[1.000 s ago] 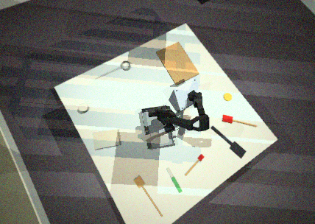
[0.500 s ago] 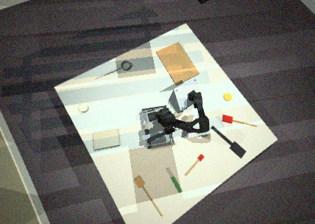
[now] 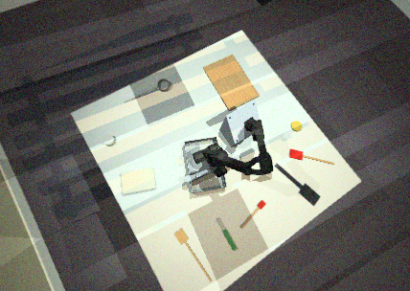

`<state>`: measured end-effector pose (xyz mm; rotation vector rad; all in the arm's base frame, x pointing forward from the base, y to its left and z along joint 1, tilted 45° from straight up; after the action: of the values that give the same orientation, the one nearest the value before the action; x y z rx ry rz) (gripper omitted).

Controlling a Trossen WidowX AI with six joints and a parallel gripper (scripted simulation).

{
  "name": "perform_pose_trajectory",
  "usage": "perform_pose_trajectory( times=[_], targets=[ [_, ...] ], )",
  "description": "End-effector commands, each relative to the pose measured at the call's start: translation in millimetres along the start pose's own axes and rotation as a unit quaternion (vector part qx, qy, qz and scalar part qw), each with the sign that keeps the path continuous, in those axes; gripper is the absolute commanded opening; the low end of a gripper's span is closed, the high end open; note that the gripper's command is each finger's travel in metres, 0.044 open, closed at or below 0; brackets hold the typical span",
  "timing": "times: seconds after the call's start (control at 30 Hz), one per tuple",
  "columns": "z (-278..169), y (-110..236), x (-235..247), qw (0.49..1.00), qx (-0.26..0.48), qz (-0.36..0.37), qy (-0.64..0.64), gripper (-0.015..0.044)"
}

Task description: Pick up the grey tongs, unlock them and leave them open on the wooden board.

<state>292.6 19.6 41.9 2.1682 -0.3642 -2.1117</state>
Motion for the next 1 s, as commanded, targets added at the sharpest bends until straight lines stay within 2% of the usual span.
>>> perform_pose_trajectory(
  times=[0.0, 0.03, 0.27, 0.5, 0.73, 0.97],
  targets=[
    [1, -6, 0, 1.000, -0.005, -0.005, -0.003, 0.0260],
    [1, -7, 0, 1.000, -0.006, -0.006, -0.002, 0.0260],
    [0, -3, 0, 1.000, -0.003, -0.002, 0.001, 0.0076],
    [0, -3, 0, 1.000, -0.003, -0.002, 0.001, 0.0030],
    [0, 2, -3, 1.000, 0.001, 0.000, -0.001, -0.0150],
    [7, 55, -40, 0.999, 0.035, 0.019, -0.028, -0.0150]
  ],
)
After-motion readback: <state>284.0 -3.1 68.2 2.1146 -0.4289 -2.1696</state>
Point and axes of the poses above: the point midway between the two fingers, 35 mm back from their tips, its own y axis back along the fingers, its own x axis across the jaws, z = x × y, the point moved 9 cm from there along y, back along the fingers, and after that the axes turned 6 degrees about y, right-handed, at the moved point
